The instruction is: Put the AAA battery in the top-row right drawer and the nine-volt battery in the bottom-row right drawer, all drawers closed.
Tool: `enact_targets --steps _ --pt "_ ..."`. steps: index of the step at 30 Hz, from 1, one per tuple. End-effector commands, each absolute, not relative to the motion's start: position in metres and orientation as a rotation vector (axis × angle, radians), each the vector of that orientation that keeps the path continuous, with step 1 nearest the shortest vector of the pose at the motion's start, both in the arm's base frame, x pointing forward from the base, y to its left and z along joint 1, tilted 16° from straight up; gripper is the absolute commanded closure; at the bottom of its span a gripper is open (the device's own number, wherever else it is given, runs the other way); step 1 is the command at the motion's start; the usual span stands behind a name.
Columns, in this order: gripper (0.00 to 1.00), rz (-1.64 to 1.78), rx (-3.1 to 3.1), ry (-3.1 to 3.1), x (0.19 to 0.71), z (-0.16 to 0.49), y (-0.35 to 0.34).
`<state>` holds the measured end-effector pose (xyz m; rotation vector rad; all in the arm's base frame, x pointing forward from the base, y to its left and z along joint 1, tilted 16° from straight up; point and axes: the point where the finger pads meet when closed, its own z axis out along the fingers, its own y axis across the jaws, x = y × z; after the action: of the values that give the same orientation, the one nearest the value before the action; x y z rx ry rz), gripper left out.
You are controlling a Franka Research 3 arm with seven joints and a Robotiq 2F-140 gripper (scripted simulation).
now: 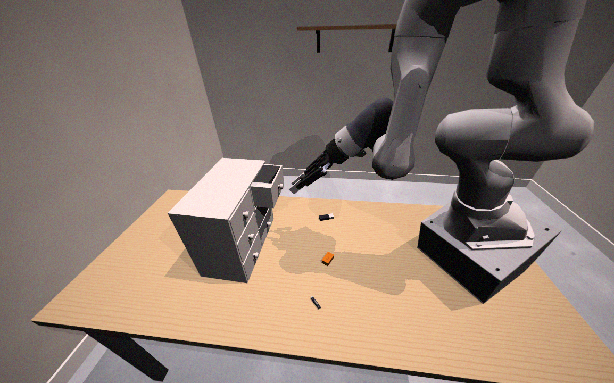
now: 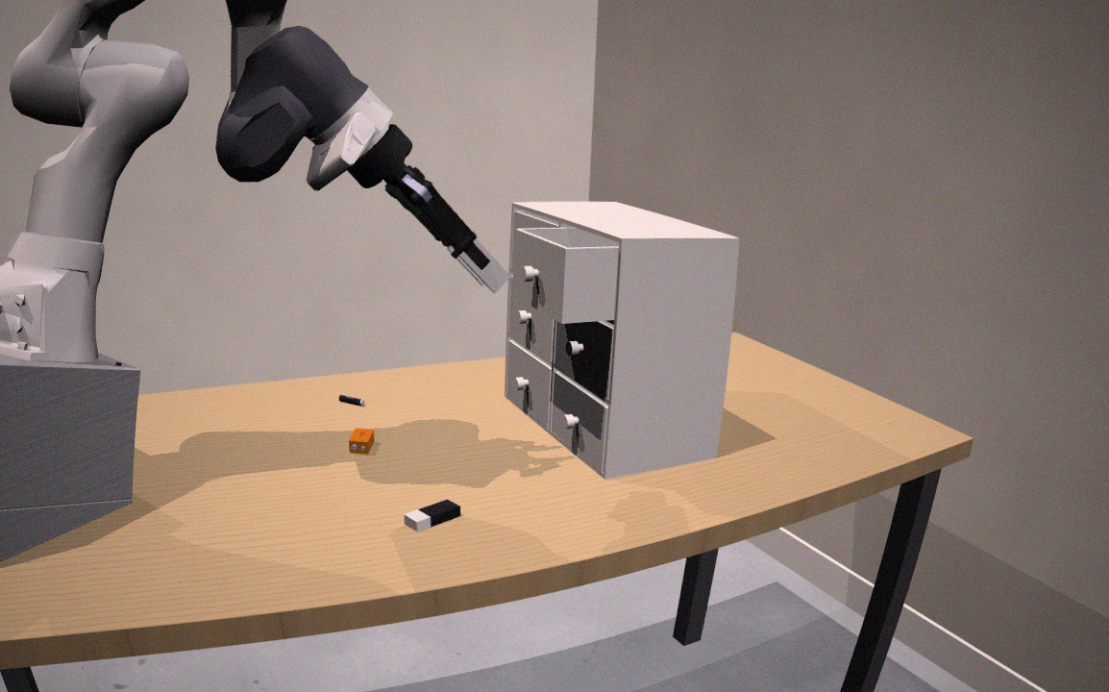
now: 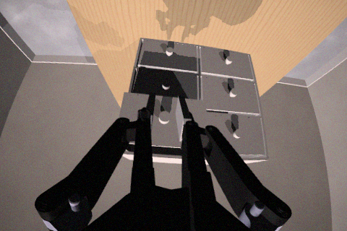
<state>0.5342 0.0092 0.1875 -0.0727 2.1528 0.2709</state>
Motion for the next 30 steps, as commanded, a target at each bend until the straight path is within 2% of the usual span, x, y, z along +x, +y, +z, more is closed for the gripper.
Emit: enact_targets --steps 1,30 --pt "0.8 0.272 -0.081 2.136 0.53 0.192 0.011" --pt "0.8 0.281 -0.111 2.127 0.5 0.205 0.003"
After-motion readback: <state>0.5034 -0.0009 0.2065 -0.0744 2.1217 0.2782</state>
